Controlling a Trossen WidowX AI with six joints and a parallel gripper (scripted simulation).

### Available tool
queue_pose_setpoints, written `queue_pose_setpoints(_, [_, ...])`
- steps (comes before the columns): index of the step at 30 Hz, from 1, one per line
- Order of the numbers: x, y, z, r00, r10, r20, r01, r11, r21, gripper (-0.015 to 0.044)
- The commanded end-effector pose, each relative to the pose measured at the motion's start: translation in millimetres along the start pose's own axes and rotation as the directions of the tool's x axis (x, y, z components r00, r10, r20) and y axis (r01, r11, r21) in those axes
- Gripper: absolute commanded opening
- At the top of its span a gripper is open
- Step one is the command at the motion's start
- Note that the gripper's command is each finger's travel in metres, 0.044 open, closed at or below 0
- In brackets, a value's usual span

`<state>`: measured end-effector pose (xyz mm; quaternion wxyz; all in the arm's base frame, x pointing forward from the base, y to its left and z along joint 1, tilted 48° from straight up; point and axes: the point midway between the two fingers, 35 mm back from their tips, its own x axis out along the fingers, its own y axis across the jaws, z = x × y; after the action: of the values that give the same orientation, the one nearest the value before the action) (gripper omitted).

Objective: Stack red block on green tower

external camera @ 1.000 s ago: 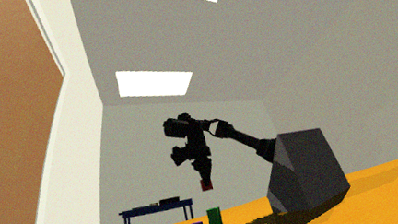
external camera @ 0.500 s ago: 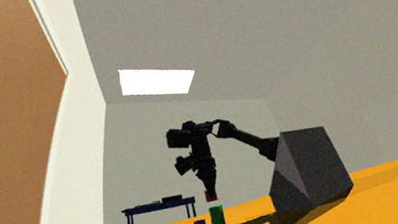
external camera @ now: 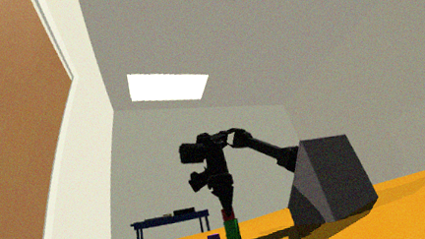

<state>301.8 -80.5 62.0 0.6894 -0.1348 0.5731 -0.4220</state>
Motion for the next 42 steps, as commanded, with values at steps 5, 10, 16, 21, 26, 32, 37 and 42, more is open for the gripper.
queue_pose_setpoints(5, [1.4, -0.8, -0.4, 1.0, -0.007, 0.001, 0.007, 1.0, -0.004, 0.0])
queue_pose_setpoints(10, [1.9, -0.9, -0.4, 1.0, -0.007, 0.001, 0.007, 1.0, -0.004, 0.0])
queue_pose_setpoints(16, [2.7, -0.9, -0.4, 1.0, -0.007, 0.001, 0.007, 1.0, -0.004, 0.0])
queue_pose_setpoints(21, [2.7, -0.9, -0.4, 1.0, -0.007, 0.001, 0.007, 1.0, -0.004, 0.0])
queue_pose_setpoints(26, [-2.2, -0.7, -0.5, 1.0, -0.006, 0.001, 0.006, 1.0, -0.004, 0.0])
queue_pose_setpoints(32, [1.5, -0.2, -0.8, 1.0, -0.001, -0.002, 0.001, 1.0, -0.003, 0.0157])
queue_pose_setpoints(37, [1.5, -0.2, -0.8, 1.0, -0.001, -0.002, 0.001, 1.0, -0.003, 0.0289])
queue_pose_setpoints(42, [1.5, -0.2, -0.8, 1.0, -0.001, -0.002, 0.001, 1.0, -0.003, 0.042])
